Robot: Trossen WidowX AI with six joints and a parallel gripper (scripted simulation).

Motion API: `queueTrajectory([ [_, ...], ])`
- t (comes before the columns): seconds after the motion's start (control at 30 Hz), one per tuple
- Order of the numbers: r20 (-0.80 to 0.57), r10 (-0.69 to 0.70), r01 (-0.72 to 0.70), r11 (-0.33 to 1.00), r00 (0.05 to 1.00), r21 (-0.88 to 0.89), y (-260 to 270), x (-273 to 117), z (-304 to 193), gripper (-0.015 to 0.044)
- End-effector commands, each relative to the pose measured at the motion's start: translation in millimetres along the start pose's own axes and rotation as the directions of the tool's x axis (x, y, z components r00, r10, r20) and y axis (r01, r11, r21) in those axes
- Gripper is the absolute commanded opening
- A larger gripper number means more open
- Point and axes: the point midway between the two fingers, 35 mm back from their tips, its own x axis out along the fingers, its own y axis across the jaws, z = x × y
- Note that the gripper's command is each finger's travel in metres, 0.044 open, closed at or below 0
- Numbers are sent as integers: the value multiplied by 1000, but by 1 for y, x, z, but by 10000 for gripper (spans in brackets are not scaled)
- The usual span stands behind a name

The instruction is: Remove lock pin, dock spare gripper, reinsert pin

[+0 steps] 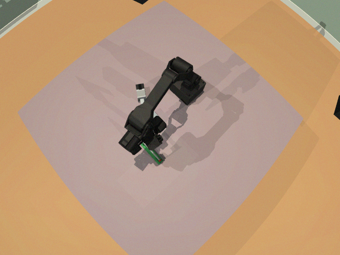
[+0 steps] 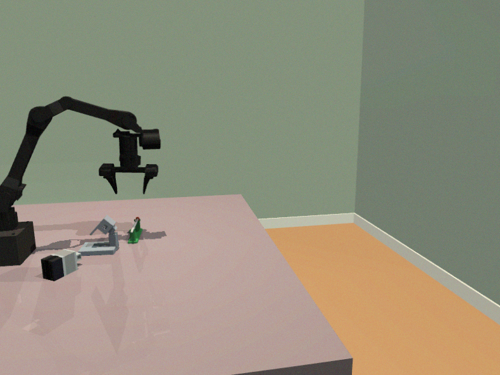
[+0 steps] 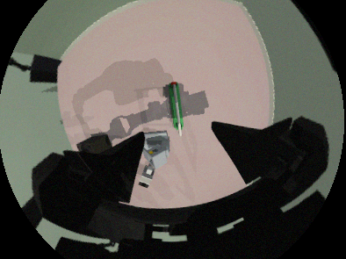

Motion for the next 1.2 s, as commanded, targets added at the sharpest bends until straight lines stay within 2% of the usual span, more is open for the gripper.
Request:
queueTrajectory([
  [0.0,2,1,-1,1000,1000,4,0,0,-3,440],
  [0.3,127,-12,-12,982,992,187,38,-8,-133,440],
  [0.6,253,-153,45,920,955,389,117,-11,-225,440],
  [0.8,282,-287,111,854,916,509,167,-8,-255,440],
  [1.0,282,-291,113,851,914,512,168,-4,-257,440],
  [1.17,282,-291,113,851,914,512,165,26,-263,440],
])
